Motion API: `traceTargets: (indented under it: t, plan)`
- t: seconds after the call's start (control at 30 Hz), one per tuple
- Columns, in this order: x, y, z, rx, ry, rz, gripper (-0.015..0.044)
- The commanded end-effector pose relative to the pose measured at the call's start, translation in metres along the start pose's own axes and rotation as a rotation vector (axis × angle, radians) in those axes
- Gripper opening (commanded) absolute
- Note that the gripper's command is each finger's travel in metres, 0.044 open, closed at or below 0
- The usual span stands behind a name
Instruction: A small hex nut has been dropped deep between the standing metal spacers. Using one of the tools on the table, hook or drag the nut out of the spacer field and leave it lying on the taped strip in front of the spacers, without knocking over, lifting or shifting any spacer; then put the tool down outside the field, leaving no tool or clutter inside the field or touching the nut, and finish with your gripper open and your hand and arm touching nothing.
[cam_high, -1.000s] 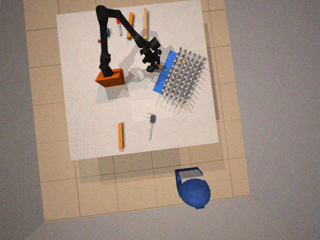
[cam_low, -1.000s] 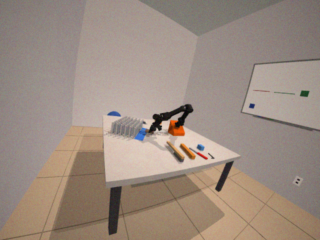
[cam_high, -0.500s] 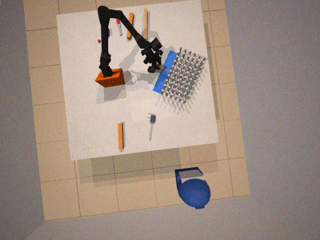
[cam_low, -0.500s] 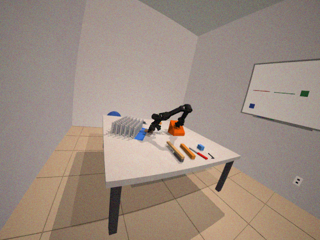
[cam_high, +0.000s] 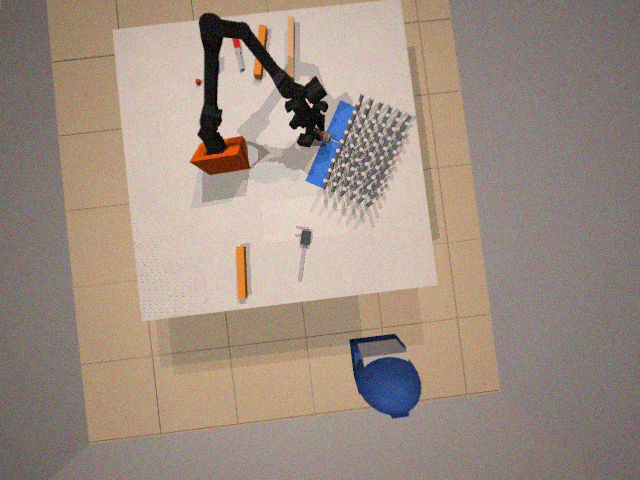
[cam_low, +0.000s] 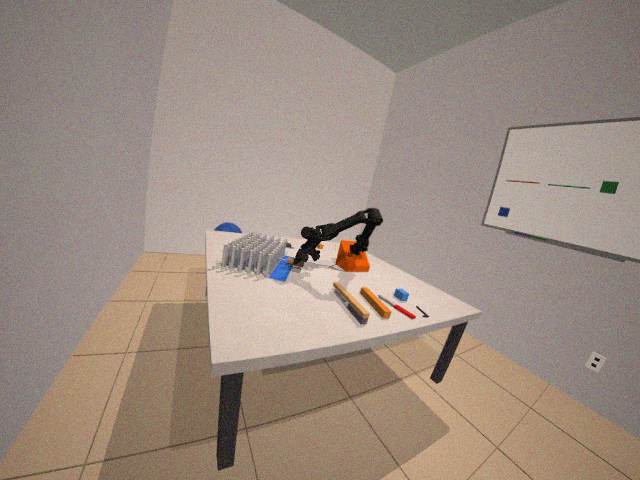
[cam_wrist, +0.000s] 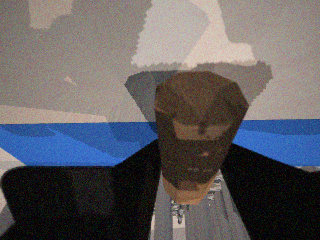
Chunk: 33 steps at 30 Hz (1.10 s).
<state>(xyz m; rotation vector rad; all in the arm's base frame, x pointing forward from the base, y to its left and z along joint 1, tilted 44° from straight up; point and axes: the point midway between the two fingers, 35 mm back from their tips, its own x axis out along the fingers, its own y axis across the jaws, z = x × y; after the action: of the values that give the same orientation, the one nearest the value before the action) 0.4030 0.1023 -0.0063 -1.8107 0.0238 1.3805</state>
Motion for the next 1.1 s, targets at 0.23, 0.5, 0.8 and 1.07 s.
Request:
traceTargets:
  t: [0.23,0.5,0.8,1.07]
  plan:
    - [0.003,-0.001,-0.008,-0.006,0.001,-0.005,0.0]
    - [0.006,-0.001,-0.011,-0.006,0.002,-0.005,0.0]
    - [0.014,0.0,-0.007,-0.004,0.001,-0.004,0.0]
    - [0.021,0.002,-0.003,0.001,0.001,-0.001,0.0]
